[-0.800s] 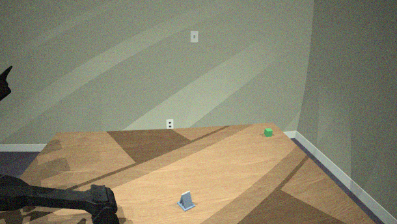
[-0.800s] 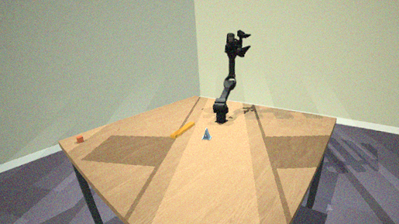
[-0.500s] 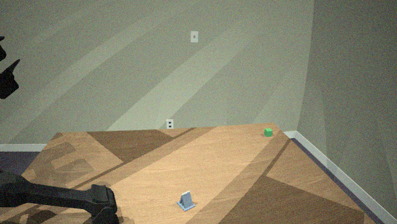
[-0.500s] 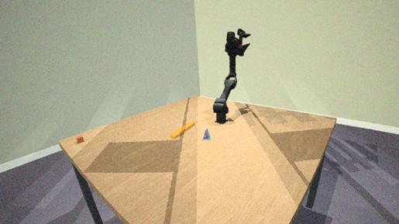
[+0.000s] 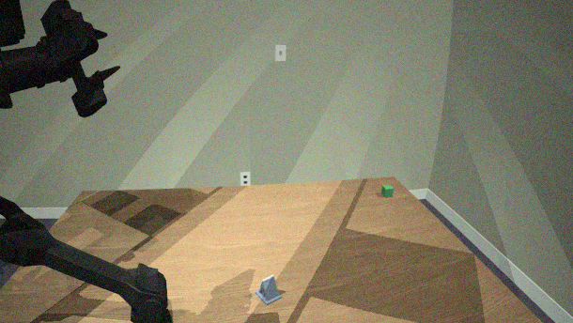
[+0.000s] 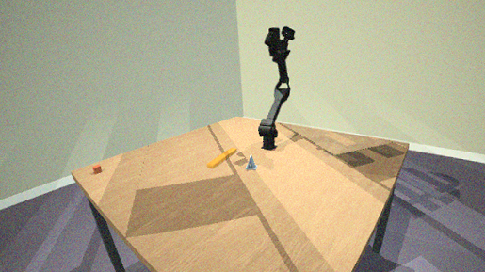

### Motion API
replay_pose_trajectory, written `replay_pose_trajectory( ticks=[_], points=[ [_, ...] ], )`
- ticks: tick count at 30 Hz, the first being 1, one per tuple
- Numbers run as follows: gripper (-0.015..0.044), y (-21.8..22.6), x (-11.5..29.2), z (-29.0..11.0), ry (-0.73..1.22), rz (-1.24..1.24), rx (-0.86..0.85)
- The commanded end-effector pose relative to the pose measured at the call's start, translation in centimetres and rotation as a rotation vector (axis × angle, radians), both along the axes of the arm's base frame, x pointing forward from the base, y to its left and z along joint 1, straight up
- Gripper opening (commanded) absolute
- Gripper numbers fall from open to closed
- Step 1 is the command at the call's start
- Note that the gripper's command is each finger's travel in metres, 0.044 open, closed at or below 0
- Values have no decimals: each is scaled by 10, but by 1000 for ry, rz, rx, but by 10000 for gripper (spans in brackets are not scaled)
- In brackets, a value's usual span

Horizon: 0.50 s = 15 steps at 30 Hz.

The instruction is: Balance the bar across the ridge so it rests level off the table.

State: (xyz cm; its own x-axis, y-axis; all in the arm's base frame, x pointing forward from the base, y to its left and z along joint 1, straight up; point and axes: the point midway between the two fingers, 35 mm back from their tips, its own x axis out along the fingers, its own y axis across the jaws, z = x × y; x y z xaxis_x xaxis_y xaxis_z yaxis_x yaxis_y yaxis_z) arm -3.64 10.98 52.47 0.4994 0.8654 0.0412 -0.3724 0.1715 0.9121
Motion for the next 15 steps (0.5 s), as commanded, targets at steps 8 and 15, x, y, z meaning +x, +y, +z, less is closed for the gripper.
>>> replay_pose_trajectory(
  ticks=[8, 15],
  points=[
    [315, -2, 115, -27, 12, -214, -219],
    [315, -12, 162, -47, 9, -301, -348]
  ],
)
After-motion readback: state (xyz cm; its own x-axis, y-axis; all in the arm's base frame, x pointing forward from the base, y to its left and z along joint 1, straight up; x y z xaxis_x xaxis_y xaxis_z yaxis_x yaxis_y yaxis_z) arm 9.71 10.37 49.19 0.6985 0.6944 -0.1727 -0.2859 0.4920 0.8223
